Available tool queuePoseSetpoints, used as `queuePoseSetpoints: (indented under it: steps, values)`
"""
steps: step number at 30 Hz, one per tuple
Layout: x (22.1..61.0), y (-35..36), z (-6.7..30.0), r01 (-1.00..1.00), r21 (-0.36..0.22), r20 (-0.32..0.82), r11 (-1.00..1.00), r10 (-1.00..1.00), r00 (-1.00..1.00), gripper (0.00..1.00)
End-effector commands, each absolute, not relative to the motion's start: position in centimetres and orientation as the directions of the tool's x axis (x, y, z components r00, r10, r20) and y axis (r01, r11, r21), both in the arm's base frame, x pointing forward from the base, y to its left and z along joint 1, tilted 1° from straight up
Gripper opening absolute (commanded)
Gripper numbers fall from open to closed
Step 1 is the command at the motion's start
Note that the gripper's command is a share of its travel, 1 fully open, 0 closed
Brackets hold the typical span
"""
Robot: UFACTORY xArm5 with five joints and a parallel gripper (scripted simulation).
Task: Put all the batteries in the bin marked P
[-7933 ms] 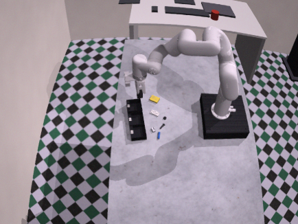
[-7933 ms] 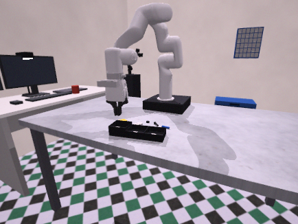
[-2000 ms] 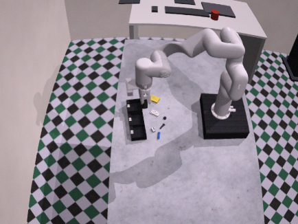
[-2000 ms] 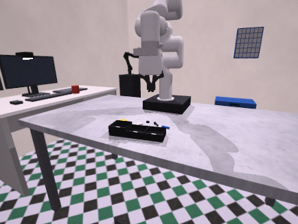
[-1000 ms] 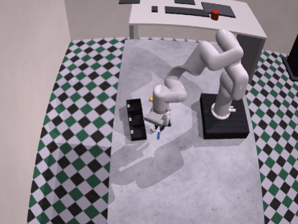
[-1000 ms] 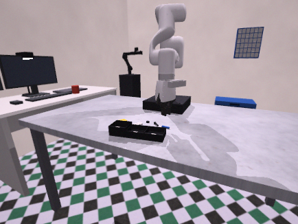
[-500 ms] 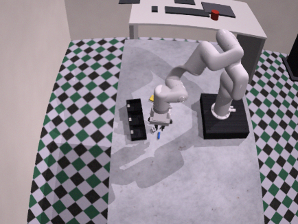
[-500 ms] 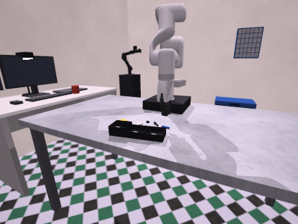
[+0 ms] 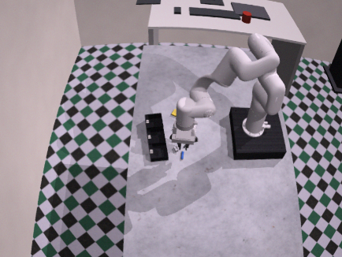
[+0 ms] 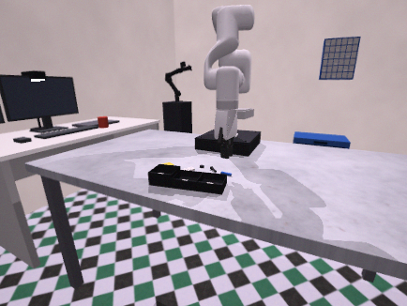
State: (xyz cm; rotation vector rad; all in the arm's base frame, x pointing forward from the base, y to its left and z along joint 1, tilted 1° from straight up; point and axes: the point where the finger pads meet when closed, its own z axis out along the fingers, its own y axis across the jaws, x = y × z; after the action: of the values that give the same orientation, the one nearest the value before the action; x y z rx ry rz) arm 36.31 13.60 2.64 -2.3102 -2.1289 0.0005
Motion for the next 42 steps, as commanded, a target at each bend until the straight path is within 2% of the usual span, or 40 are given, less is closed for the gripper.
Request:
queuePoseSetpoints:
  steps: [1, 12, 28, 42]
  values:
    - [36.4, 13.6, 2.7, 0.997, 0.003, 0.001, -0.081, 0.997, 0.081, 0.25]
    - [36.4, 13.6, 2.7, 0.997, 0.003, 0.001, -0.081, 0.997, 0.081, 0.25]
    - [36.5, 13.6, -2.9, 0.997, 0.003, 0.001, -0.081, 0.997, 0.081, 0.25]
    - [36.5, 13.6, -4.2, 0.997, 0.002, 0.001, -0.081, 0.997, 0.081, 0.25]
